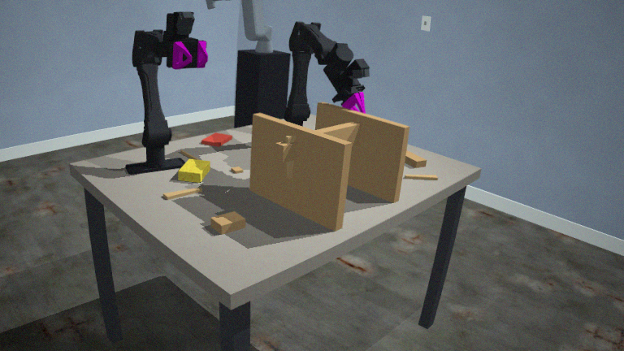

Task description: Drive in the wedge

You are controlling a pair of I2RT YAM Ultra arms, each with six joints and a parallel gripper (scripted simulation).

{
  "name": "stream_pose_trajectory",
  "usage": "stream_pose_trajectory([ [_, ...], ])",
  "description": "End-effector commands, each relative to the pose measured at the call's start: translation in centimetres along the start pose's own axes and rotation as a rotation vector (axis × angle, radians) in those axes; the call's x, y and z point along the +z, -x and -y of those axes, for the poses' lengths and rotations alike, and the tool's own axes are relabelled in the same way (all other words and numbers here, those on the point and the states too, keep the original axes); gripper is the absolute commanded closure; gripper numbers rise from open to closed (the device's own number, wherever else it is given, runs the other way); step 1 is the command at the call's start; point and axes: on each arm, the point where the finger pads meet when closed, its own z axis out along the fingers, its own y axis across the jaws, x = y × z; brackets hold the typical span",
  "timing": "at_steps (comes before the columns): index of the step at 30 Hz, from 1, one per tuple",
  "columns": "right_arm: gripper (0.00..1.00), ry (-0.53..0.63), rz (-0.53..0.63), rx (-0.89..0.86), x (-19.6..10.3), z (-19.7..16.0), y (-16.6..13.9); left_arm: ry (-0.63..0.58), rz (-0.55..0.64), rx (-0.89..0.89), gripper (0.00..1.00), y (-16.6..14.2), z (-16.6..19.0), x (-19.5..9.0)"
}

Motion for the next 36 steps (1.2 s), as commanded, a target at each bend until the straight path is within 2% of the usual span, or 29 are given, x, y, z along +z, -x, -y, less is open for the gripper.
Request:
stream_pose_trajectory([
  [1,0.59,0.005,0.027,-0.004,-0.2,-0.3,1.6,0.001,0.026,0.0,1.0,1.3,-0.1,-1.1],
  [19,0.59,0.005,0.027,-0.004,-0.2,-0.3,1.6,0.001,0.026,0.0,1.0,1.9,-0.1,-1.5],
  [21,0.59,0.005,0.027,-0.004,-0.2,-0.3,1.6,0.015,-0.074,0.035,1.0,-1.7,-0.2,0.5],
  [24,0.59,0.005,0.027,-0.004,-0.2,-0.3,1.6,0.01,-0.071,0.029,1.0,-2.6,-0.1,2.0],
  [25,0.59,0.005,0.027,-0.004,-0.2,-0.3,1.6,0.003,0.001,0.008,1.0,0.4,-0.2,-0.7],
  [28,0.59,0.005,0.027,-0.004,-0.2,-0.3,1.6,-0.015,0.058,-0.013,1.0,2.4,0.0,-2.1],
  [32,0.59,0.005,0.027,-0.004,-0.2,-0.3,1.6,0.001,0.009,0.002,1.0,1.1,-0.2,-1.2],
  [33,0.59,0.005,0.027,-0.004,-0.2,-0.3,1.6,-0.006,0.03,-0.002,1.0,1.7,-0.3,-2.1],
  [36,0.59,0.005,0.027,-0.004,-0.2,-0.3,1.6,-0.006,0.031,-0.003,1.0,1.8,-0.3,-2.2],
])
